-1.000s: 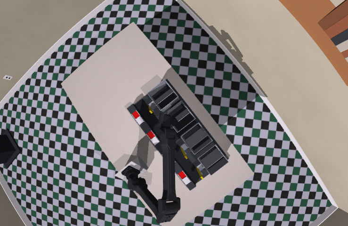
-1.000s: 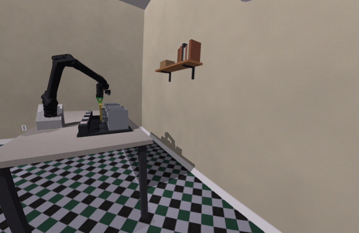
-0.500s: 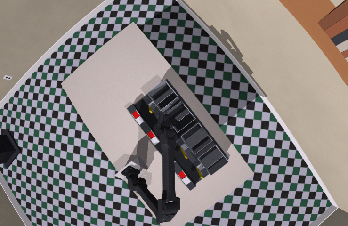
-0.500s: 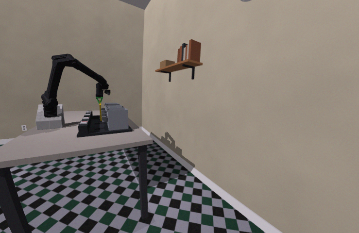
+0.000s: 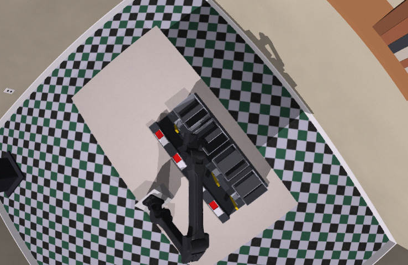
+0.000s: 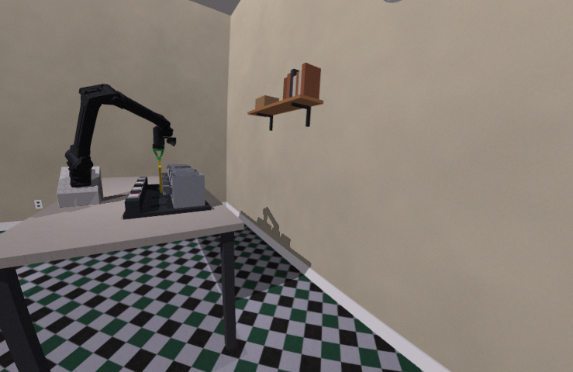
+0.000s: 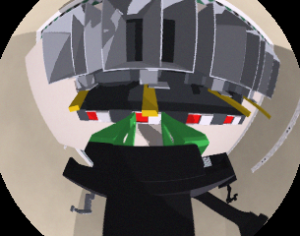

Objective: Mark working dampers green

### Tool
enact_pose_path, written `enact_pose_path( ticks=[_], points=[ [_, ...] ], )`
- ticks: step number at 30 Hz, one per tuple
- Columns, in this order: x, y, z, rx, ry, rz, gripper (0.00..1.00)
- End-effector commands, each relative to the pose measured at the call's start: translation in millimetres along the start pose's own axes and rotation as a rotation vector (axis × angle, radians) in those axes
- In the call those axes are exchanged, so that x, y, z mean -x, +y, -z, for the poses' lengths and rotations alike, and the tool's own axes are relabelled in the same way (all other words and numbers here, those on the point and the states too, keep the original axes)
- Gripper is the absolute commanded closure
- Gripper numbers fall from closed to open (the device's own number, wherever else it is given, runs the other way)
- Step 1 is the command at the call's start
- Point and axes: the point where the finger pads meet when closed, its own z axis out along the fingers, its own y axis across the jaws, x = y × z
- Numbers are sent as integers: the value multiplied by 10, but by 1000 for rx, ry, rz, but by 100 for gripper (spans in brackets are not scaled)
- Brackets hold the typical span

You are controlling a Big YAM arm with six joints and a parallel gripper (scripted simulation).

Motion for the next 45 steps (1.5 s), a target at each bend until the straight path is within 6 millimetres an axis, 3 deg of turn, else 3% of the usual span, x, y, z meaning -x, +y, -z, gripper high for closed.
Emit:
enact_pose_path(
  ticks=[1,6,17,18,26,28,30,35,38,45],
  points=[
    [170,24,413,37,-52,-42,64],
    [163,23,526,37,-52,-42,64],
    [201,-29,474,31,-31,-55,64],
    [233,-13,371,15,-11,-45,64],
    [797,-16,449,-4,-12,-29,64],
    [797,-16,449,-4,-12,-29,64],
    [1068,-17,483,-13,-12,-29,64],
    [1418,-17,531,-24,-11,-29,64],
    [1374,144,690,-21,-39,0,64],
    [1420,23,679,-14,-34,-23,64]
  ],
)
